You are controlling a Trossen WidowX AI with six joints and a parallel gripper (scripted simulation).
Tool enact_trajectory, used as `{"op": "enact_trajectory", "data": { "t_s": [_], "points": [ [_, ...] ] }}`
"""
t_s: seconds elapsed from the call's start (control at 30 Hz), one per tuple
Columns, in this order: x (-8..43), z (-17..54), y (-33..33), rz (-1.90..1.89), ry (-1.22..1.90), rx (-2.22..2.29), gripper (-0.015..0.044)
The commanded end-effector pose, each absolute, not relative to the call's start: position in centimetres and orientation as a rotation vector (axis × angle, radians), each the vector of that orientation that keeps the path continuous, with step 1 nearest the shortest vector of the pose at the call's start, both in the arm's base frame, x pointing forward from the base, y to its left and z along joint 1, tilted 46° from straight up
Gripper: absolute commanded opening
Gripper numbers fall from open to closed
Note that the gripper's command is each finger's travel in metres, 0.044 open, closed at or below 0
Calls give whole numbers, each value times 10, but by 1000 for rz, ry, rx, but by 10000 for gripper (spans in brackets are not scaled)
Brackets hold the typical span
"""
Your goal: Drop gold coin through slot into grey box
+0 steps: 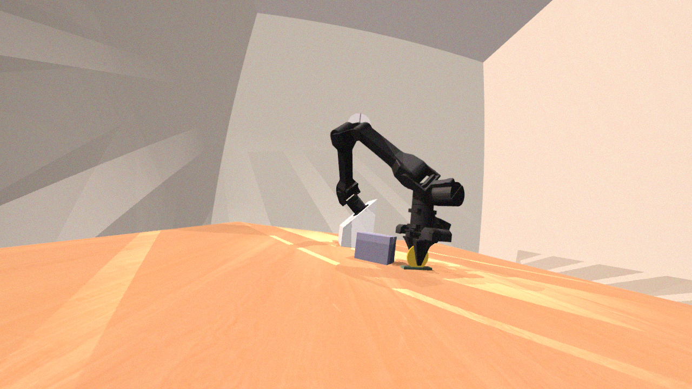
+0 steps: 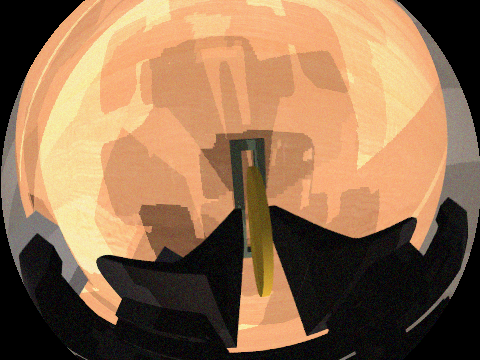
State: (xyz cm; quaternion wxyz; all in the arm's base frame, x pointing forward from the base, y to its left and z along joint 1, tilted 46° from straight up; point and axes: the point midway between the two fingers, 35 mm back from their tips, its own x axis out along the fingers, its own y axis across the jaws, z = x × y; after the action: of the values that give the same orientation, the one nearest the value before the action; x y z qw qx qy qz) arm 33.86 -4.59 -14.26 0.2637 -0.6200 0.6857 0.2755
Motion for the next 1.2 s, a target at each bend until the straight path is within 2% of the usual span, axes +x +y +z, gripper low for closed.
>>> {"op": "enact_trajectory", "data": {
  "t_s": [0.0, 1.17],
  "points": [
    [336, -144, -47, 752, 1860, -1682, 0],
    [346, -110, -7, 740, 1842, -1680, 0]
  ]
}}
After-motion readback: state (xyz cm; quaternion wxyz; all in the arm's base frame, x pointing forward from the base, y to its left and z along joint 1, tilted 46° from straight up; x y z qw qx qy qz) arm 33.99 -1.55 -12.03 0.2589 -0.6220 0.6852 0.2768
